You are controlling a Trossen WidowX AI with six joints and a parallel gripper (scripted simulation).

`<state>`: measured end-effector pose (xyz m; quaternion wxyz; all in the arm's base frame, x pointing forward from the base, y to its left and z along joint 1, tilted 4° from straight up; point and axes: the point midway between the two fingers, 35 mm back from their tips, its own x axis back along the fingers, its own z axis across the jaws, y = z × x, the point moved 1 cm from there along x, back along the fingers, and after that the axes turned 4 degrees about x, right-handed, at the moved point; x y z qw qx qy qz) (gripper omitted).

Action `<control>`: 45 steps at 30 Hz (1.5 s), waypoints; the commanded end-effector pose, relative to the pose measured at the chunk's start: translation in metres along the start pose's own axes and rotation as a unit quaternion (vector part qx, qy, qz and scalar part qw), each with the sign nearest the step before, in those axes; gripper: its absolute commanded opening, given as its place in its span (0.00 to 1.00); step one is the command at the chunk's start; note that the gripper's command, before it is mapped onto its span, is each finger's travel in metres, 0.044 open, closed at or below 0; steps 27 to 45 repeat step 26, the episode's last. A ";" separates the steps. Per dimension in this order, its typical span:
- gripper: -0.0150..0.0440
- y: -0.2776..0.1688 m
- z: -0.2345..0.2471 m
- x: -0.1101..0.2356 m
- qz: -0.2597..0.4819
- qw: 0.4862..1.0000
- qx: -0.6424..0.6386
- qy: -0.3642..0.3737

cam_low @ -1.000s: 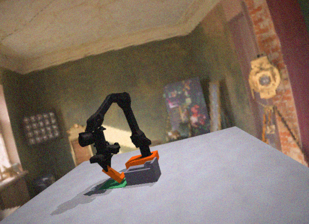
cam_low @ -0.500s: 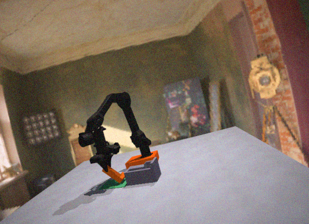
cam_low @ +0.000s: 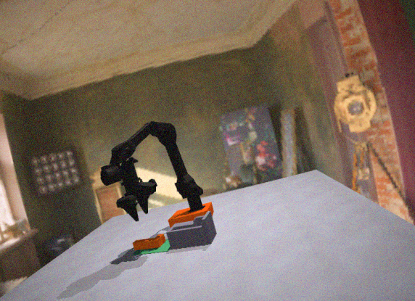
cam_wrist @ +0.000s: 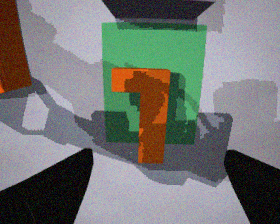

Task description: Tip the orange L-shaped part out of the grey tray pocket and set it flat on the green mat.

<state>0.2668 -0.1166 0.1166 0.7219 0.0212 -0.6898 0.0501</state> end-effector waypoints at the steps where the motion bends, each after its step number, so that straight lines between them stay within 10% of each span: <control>1: 0.93 0.001 0.002 0.035 0.006 1.000 -0.002 -0.008; 45: 0.93 0.000 -0.001 0.034 0.008 1.000 0.000 -0.015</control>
